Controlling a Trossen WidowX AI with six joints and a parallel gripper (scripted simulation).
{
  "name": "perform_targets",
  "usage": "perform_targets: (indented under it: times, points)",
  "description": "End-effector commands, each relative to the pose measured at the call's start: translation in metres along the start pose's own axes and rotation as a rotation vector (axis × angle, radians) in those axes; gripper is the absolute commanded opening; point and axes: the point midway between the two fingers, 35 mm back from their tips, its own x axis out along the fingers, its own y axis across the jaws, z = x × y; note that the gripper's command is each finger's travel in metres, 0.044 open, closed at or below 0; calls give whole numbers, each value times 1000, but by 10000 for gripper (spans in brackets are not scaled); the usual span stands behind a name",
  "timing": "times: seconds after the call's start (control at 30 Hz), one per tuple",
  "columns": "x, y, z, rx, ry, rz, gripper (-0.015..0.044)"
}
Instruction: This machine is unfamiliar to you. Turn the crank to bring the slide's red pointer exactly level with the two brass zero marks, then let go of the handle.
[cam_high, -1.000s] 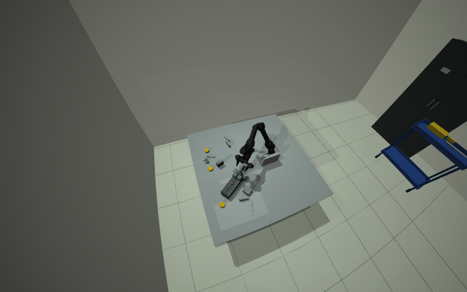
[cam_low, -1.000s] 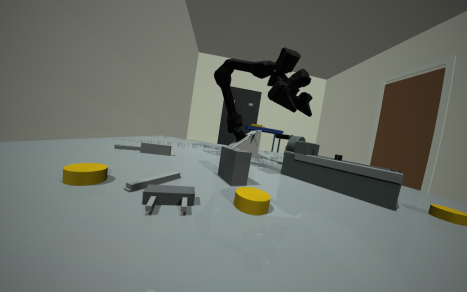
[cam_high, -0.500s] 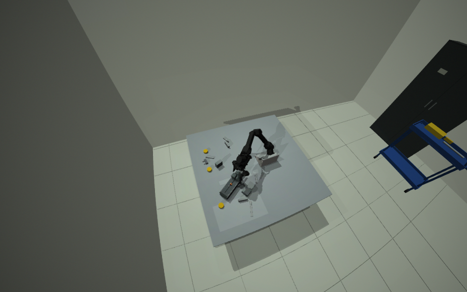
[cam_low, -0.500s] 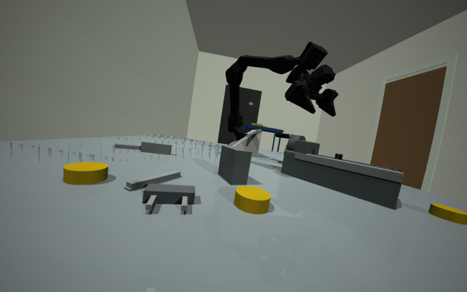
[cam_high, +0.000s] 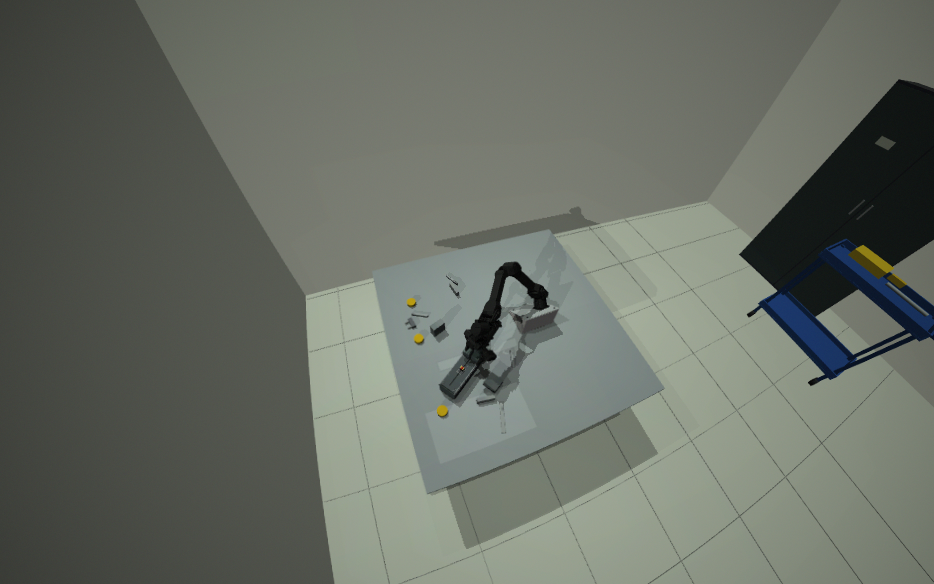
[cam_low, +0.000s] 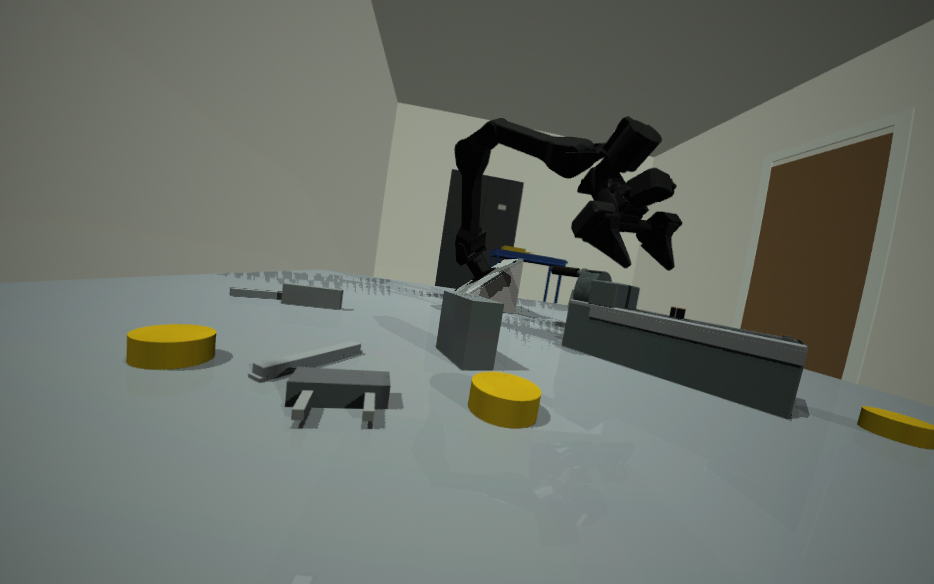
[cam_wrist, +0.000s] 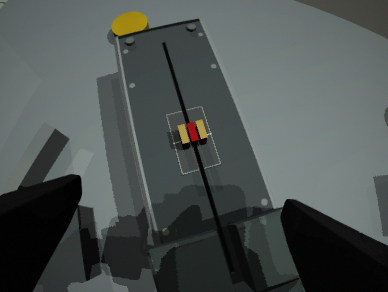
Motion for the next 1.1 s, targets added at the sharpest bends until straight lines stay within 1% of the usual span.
perform_targets:
  times: [0.0, 0.57, 1.07]
  points:
    - [-2, 2, 3, 0, -16, 7, 440]
    - [-2, 2, 3, 0, -16, 7, 440]
    - [-2, 2, 3, 0, -16, 7, 46]
